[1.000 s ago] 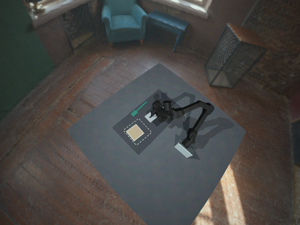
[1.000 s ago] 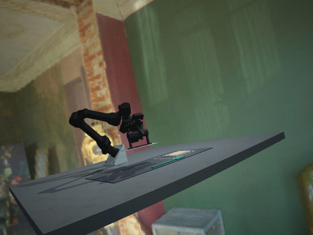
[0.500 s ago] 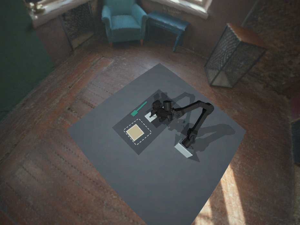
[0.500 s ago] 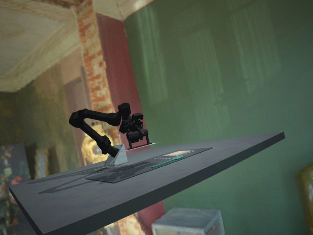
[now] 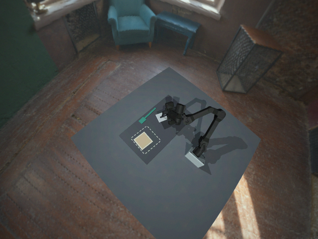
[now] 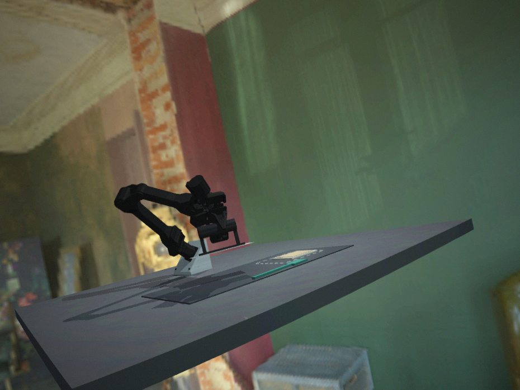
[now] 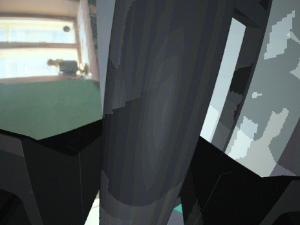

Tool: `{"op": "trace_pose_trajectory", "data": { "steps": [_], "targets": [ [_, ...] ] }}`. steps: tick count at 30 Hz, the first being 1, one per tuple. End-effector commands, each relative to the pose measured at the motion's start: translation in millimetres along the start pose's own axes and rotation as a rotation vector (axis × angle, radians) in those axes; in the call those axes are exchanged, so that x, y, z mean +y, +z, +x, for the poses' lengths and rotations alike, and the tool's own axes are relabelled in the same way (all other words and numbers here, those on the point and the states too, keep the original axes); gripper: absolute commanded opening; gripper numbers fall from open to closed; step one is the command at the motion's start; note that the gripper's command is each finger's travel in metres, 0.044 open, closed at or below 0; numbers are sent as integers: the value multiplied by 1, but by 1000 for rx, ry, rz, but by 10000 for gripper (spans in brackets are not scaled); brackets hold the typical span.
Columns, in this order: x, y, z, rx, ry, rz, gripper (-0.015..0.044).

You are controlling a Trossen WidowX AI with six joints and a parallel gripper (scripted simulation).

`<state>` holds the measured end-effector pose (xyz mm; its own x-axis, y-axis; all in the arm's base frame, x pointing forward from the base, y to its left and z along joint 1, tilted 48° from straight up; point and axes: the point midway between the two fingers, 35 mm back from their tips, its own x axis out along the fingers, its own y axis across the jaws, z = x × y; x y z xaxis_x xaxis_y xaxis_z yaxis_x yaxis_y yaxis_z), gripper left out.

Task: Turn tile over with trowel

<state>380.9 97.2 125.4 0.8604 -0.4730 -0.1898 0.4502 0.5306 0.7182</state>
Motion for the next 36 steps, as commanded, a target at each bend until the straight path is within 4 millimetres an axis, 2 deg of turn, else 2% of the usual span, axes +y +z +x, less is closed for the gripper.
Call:
{"op": "trace_pose_trajectory", "data": {
  "steps": [1,18,32,36],
  "targets": [
    [0,13,8,-61,7,42,0],
    [-6,85,33,-332,20,260,0],
    [-26,146,37,-560,15,437,0],
    [-28,152,37,-584,14,456,0]
  ]
}}
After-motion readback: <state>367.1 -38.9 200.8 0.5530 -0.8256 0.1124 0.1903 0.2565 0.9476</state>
